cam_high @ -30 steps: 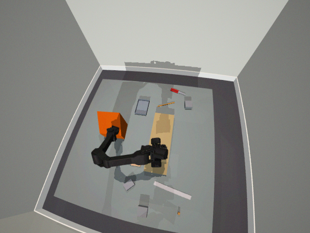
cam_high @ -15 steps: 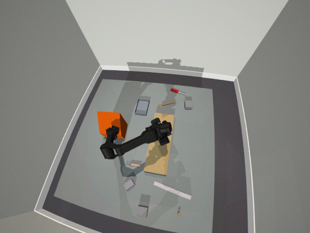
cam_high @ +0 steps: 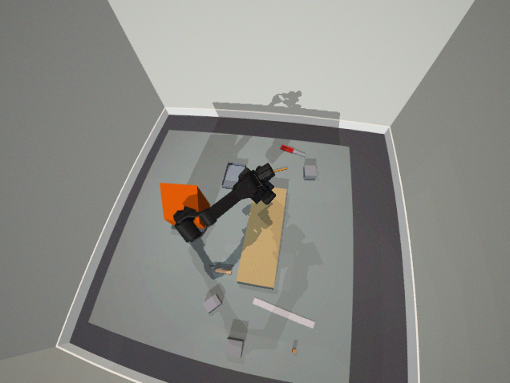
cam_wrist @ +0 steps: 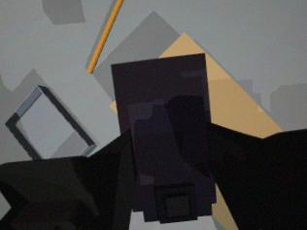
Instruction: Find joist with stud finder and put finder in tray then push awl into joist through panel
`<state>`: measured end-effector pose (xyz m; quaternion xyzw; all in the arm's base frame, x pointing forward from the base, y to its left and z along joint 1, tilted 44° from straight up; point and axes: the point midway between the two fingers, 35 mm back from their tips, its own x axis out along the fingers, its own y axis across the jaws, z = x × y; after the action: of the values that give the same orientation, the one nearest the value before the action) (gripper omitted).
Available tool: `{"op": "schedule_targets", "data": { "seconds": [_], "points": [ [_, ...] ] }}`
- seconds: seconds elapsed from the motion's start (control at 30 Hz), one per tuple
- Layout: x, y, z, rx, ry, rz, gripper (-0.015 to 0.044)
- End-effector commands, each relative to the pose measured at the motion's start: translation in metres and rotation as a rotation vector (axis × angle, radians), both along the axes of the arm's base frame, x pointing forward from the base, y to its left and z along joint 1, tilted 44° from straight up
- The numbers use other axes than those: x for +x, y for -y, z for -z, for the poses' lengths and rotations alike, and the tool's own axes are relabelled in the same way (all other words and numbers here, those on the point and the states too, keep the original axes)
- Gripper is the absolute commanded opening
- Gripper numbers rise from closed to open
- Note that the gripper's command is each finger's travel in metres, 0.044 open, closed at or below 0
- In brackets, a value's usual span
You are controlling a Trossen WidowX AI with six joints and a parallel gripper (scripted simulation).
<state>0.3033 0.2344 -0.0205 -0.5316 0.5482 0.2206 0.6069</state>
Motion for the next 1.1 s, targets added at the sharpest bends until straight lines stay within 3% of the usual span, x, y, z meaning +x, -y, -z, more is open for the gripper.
{"op": "schedule_targets", "data": {
  "seconds": [0.0,0.43,0.83,1.07],
  "points": [
    [-0.023,-0.018,0.022,-0.015,-0.055,-0.073,0.0],
    [-0.112,-0.052,0.098,-0.108,-0.23,-0.298,0.0],
    [-0.196,-0.047,0.159,-0.226,-0.371,-0.484,0.0],
    [-0.199,-0.042,0.168,-0.234,-0.379,-0.494,0.0]
  ]
}}
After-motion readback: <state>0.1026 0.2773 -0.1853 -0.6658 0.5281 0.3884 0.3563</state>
